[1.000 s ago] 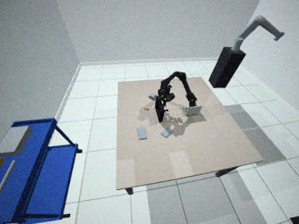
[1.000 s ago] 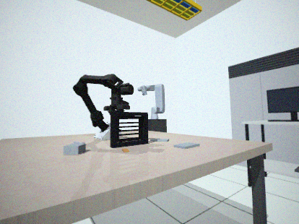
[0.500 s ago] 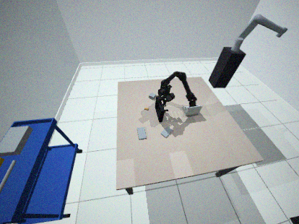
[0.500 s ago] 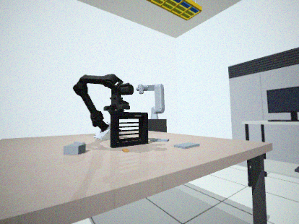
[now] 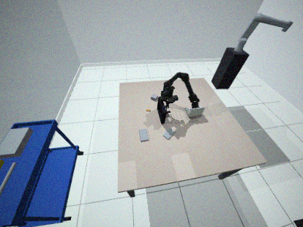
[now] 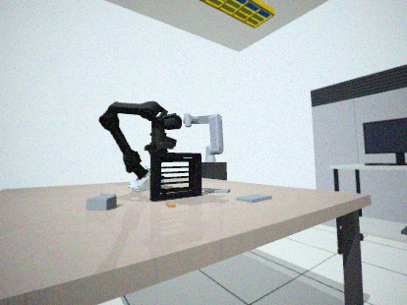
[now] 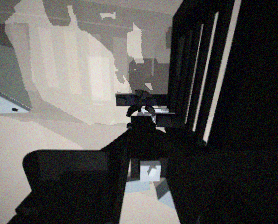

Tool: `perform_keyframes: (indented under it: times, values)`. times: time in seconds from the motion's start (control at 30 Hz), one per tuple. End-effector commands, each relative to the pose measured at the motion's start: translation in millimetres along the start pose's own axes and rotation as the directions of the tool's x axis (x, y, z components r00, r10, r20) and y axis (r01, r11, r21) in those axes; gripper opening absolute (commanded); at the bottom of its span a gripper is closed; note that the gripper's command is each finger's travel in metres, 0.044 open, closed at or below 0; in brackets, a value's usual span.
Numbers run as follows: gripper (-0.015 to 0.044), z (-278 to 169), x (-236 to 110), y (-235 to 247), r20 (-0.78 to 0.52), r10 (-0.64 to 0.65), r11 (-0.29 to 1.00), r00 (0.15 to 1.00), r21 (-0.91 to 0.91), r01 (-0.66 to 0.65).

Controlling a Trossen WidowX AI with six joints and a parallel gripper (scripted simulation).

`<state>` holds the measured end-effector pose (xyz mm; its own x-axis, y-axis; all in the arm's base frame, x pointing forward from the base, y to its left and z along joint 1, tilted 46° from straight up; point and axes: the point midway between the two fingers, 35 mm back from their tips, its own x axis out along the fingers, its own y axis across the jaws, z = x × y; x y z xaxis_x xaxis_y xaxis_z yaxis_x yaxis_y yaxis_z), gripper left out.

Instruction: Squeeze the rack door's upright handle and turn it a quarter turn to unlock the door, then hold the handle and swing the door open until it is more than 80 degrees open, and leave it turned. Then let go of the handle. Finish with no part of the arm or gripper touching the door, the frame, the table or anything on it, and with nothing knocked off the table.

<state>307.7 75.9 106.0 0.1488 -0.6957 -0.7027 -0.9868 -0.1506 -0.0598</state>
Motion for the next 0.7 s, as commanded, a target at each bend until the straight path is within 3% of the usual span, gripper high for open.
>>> perform_keyframes:
  times: [0.0,0.67]
  values:
    - [0.0018,2.3,-0.5,4.6,0.001,0.001,0.998,1.000,0.070,-0.001]
    - [0.0018,18.0,-0.5,30.7,0.002,0.002,0.914,1.000,0.406,-0.002]
